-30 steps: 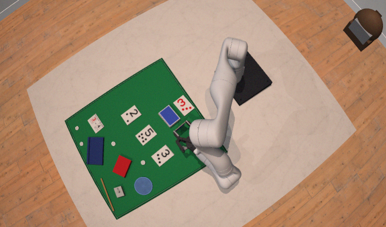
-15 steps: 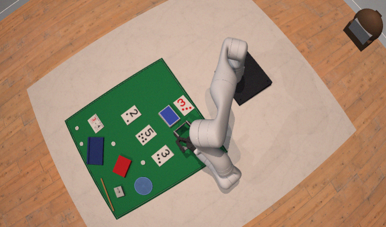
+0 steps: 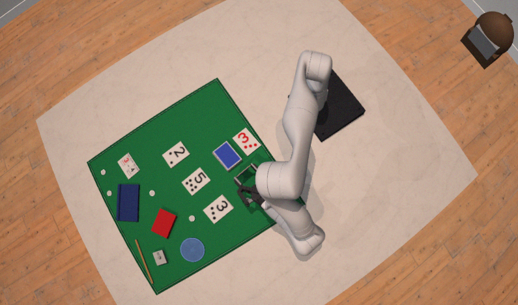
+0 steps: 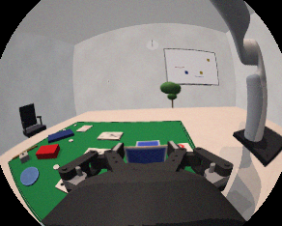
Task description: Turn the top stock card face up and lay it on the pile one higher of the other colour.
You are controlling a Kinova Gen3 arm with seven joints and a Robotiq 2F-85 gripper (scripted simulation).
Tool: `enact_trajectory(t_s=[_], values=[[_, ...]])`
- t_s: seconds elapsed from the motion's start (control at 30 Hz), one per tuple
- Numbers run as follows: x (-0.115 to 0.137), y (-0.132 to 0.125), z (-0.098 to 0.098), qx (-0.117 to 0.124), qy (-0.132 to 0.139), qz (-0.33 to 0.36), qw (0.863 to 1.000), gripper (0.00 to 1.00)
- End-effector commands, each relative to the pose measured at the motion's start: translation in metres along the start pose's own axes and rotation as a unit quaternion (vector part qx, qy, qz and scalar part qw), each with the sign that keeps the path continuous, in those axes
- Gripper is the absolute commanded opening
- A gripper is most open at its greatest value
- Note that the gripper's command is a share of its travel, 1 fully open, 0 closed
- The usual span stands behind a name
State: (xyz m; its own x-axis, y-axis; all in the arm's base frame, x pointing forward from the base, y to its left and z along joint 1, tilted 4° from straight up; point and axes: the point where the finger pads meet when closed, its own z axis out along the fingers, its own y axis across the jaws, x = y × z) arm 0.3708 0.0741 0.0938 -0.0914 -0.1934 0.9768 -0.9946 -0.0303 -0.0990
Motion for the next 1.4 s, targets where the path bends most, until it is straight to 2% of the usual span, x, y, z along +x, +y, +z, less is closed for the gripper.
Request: enact_trajectory(t_s=[0.0, 1.37], values=[[0.000, 0.000, -0.001, 0.001, 0.000, 0.000, 1.000, 0.71], [-0.020, 0.000, -0.026, 0.001, 0.000, 0.000, 1.000, 0.71]])
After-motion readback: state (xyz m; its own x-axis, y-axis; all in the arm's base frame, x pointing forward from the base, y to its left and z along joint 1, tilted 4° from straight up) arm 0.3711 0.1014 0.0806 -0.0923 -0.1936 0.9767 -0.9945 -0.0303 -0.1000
